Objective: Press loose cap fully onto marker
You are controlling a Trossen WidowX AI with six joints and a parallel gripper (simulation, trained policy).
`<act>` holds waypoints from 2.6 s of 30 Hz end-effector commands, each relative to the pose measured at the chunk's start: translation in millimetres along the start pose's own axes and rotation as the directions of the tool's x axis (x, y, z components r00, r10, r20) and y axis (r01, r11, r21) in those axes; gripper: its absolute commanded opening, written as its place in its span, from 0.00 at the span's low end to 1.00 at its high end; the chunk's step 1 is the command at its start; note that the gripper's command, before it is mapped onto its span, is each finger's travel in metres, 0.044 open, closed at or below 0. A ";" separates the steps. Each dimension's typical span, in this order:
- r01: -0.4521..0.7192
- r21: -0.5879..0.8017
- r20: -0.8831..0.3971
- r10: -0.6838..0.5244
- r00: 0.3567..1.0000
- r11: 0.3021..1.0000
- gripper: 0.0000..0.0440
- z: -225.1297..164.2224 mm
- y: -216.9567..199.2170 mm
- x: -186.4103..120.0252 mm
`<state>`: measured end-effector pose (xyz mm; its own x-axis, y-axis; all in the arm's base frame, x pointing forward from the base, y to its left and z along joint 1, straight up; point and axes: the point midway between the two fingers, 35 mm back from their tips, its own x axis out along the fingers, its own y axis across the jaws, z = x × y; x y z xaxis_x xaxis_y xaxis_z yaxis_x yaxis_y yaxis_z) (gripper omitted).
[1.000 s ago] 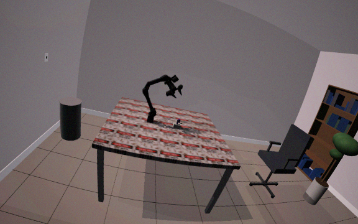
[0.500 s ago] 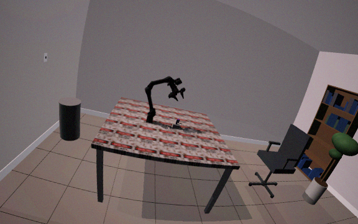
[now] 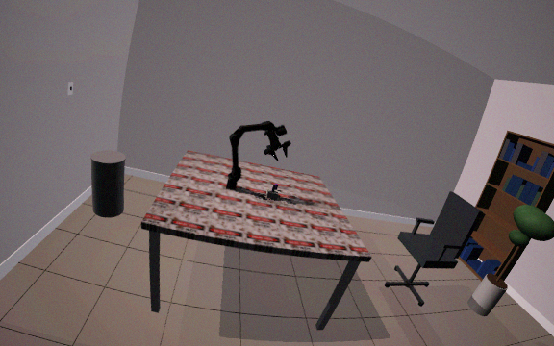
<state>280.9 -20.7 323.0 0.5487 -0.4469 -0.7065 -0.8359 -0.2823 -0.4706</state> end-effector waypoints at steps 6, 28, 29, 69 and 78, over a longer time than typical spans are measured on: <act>-0.059 0.001 0.066 0.059 0.996 0.998 0.72 27.6 -9.1 19.1; -0.200 0.013 0.205 0.193 0.959 0.980 0.73 89.6 -21.7 55.7; -0.207 0.014 0.211 0.199 0.957 0.978 0.73 92.4 -22.0 57.2; -0.458 -0.038 0.439 0.427 0.791 0.888 0.72 194.3 -16.5 101.5; -0.502 -0.088 0.480 0.478 0.735 0.860 0.71 215.5 -8.1 110.6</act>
<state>351.2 111.0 146.2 0.0445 -0.0689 -0.9966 -0.9956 -0.0858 -0.0385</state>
